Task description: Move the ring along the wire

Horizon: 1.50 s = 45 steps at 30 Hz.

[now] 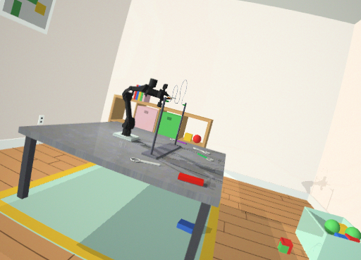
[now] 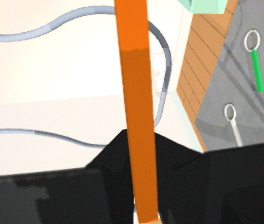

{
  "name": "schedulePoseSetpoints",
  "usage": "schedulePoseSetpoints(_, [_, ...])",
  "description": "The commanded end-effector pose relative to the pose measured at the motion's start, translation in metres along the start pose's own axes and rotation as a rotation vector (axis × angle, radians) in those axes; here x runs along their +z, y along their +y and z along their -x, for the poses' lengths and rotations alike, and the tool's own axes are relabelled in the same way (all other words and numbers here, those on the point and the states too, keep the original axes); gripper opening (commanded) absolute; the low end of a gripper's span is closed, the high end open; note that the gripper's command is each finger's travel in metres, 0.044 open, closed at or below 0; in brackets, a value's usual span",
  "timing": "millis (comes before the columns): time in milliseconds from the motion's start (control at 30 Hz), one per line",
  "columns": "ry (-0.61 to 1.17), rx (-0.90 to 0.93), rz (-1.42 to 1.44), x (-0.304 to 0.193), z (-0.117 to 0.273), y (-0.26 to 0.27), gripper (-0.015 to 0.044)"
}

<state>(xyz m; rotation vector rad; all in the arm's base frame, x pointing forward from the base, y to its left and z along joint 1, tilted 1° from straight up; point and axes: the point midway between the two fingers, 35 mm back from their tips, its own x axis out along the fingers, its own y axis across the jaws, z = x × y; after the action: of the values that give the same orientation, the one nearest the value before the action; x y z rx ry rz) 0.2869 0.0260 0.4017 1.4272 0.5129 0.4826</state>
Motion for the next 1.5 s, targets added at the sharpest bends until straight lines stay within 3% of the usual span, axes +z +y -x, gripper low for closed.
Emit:
schedulePoseSetpoints(0, [0.005,0.029,-0.033,-0.001,0.001,0.011,-0.0150])
schedulePoseSetpoints(800, [0.013,0.155,-0.275,0.008,0.008,0.060,-0.0150])
schedulePoseSetpoints(1467, [0.010,0.072,-0.146,0.010,0.009,0.061,-0.0150])
